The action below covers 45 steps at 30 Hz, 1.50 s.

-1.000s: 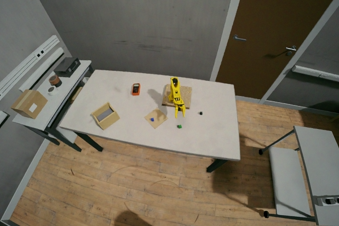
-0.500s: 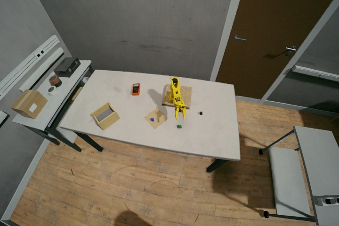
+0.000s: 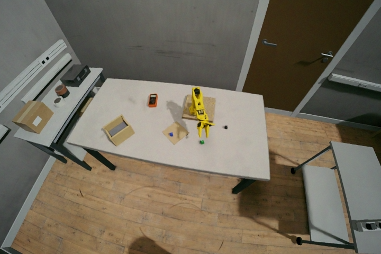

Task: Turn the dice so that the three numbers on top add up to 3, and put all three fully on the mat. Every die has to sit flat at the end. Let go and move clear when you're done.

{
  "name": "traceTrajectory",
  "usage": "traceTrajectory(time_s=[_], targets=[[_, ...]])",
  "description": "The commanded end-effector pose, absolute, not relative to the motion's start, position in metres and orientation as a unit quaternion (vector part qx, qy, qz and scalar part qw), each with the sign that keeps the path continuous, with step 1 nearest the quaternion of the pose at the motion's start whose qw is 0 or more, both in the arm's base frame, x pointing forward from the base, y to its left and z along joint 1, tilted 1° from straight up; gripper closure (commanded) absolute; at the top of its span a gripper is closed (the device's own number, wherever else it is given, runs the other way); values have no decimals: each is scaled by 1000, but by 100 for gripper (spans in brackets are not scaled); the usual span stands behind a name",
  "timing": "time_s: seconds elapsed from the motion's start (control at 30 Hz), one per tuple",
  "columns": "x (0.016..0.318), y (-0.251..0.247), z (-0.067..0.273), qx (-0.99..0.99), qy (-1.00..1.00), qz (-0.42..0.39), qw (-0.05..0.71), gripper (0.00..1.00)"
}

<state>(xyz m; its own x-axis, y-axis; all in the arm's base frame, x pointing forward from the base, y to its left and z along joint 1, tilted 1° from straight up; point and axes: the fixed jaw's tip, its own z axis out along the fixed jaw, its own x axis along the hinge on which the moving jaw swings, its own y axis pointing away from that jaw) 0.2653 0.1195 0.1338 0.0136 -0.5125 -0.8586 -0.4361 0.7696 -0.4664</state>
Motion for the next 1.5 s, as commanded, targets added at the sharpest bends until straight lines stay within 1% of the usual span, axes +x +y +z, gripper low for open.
traceTrajectory(time_s=[0.0, 0.2, 0.27, 0.5, 0.77, 0.83, 1.2, 1.47], targets=[[270, 121, 129, -401, 711, -65, 574, 72], [271, 119, 124, -494, 699, -111, 504, 72], [271, 119, 124, -494, 699, -111, 504, 72], [265, 115, 122, -601, 666, -146, 417, 72], [254, 107, 123, -703, 612, -161, 324, 72], [254, 107, 123, -703, 612, -161, 324, 72], [236, 98, 127, -793, 540, -155, 236, 72], [230, 94, 129, -817, 515, -149, 210, 72]])
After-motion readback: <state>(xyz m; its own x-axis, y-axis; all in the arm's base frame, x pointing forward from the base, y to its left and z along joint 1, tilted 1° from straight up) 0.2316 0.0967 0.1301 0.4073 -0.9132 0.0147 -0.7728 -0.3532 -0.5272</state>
